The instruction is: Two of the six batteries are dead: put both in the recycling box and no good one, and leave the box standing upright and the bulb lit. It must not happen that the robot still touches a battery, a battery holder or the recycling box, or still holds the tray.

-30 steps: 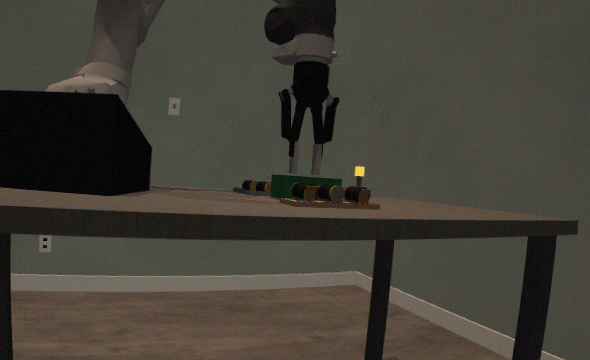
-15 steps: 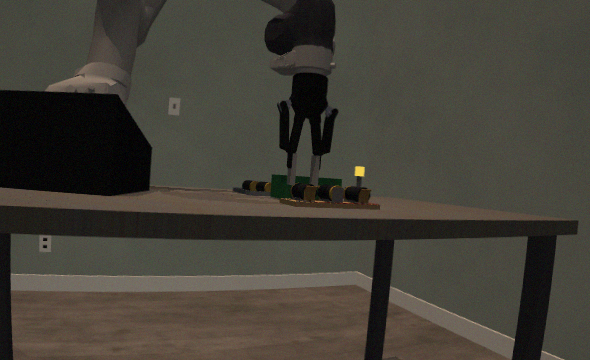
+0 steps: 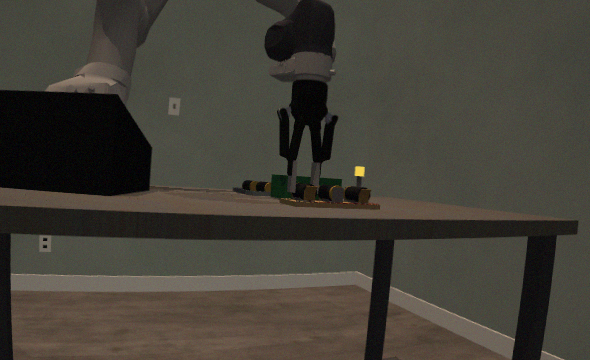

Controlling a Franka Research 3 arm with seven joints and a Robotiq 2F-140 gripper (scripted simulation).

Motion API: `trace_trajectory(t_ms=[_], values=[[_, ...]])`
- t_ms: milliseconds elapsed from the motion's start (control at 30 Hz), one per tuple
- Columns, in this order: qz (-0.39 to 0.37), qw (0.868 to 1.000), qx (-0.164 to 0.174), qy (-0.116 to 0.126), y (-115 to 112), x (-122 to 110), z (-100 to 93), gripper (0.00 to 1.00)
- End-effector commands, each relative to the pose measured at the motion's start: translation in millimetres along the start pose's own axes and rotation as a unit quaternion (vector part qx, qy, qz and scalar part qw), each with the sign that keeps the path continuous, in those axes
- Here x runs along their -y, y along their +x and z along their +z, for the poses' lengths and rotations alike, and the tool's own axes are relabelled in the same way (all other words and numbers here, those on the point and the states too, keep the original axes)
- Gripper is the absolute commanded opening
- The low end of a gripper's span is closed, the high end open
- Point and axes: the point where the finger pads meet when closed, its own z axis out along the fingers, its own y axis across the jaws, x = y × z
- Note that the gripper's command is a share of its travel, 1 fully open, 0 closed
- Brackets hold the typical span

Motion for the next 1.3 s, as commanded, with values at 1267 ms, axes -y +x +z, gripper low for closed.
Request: trace_trajectory(t_ms=[1267], values=[[-0.006,1.0,0.002,-0.001,-1.4,-0.3,5.4,0.16]])
